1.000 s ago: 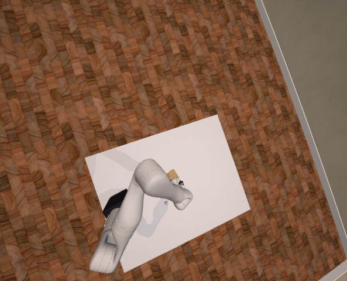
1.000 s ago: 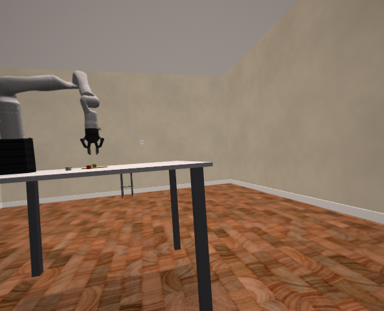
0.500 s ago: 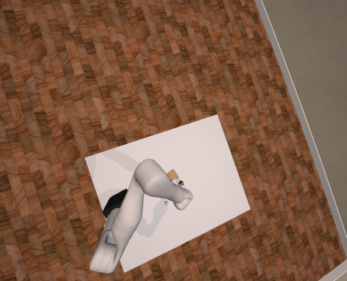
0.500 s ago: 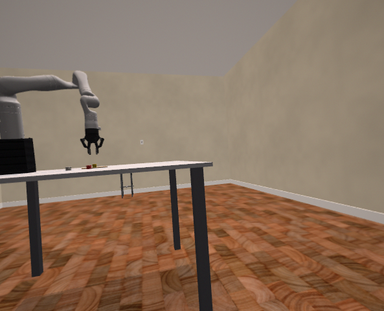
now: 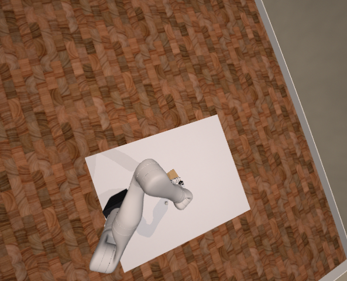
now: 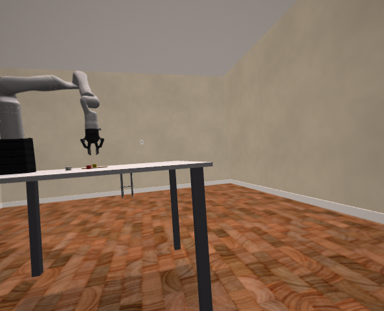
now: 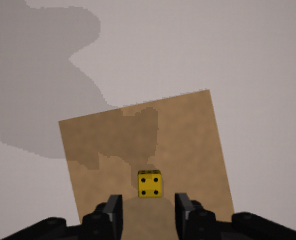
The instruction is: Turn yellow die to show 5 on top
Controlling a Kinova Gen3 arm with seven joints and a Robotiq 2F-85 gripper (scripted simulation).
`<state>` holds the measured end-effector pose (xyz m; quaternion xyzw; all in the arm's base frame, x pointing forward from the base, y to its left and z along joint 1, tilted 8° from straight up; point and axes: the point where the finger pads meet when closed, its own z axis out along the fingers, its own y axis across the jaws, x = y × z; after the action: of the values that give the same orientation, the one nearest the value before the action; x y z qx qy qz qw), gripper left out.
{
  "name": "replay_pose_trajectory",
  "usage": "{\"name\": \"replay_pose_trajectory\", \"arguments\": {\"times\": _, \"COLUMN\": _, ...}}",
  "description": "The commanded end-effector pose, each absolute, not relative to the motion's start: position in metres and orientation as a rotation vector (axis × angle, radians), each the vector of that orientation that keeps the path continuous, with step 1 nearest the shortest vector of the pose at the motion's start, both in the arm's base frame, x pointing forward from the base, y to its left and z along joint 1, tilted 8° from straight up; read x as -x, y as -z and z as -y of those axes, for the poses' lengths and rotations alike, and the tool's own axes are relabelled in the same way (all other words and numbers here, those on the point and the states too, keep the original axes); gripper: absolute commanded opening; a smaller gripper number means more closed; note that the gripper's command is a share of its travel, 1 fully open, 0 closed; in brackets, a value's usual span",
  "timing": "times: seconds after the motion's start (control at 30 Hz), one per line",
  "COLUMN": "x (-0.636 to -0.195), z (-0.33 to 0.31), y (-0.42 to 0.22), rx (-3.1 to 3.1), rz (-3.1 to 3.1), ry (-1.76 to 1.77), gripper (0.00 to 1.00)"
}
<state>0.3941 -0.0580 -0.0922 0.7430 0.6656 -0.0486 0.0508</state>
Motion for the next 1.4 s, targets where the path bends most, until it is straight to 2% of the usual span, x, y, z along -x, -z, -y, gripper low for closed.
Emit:
{"name": "replay_pose_trajectory", "arguments": {"times": 0.0, "x": -0.394, "z": 0.059, "y": 0.094, "rx": -2.262, "rz": -2.026, "ry": 0.149, "gripper": 0.35}}
{"name": "replay_pose_trajectory", "arguments": {"times": 1.37, "x": -0.395, "z": 0.064, "y": 0.138, "rx": -2.262, "rz": -2.025, "ry": 0.149, "gripper": 0.35}}
